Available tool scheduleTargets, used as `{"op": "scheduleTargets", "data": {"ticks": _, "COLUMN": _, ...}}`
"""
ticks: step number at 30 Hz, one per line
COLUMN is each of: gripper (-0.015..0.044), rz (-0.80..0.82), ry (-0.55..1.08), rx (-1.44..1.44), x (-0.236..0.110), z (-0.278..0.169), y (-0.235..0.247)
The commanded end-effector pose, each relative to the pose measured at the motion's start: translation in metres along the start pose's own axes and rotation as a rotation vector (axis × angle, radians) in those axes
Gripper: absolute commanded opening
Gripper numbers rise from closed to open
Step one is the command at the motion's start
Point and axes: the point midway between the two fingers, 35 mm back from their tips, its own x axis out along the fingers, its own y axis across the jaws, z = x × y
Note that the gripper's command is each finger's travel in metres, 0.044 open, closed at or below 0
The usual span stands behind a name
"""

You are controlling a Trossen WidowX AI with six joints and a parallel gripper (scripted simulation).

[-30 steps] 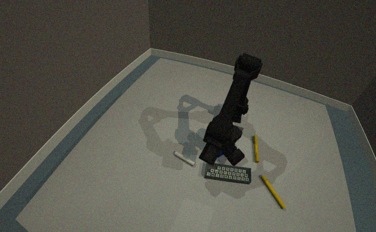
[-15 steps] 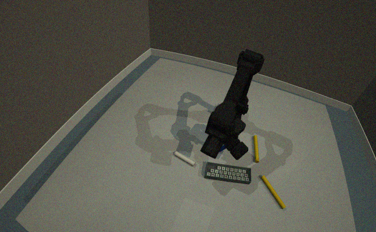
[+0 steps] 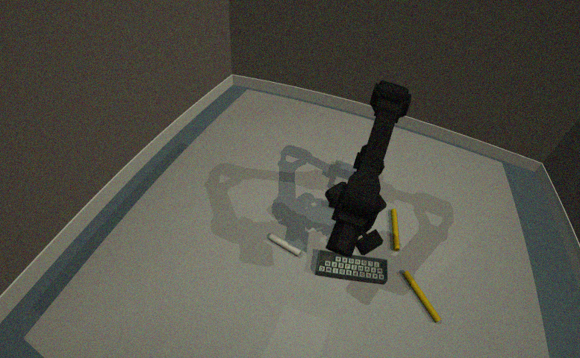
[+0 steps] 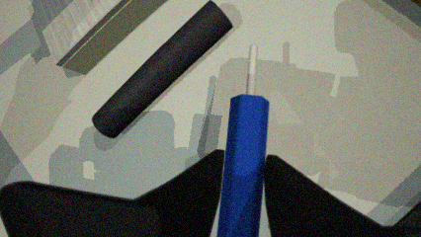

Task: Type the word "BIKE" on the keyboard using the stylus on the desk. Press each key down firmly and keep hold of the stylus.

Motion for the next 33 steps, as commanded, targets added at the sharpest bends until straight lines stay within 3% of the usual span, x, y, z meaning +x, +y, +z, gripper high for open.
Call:
{"op": "scheduleTargets", "data": {"ticks": 1, "gripper": 0.0, "rz": 0.088, "ry": 0.087, "rx": 0.085, "x": -0.005, "z": -0.006, "y": -0.006}}
{"op": "scheduleTargets", "data": {"ticks": 18, "gripper": 0.0, "rz": 0.293, "ry": 0.522, "rx": 0.443, "x": -0.034, "z": -0.019, "y": -0.025}}
{"op": "scheduleTargets", "data": {"ticks": 33, "gripper": 0.0, "rz": 0.194, "ry": 1.007, "rx": 0.69, "x": -0.073, "z": -0.018, "y": -0.063}}
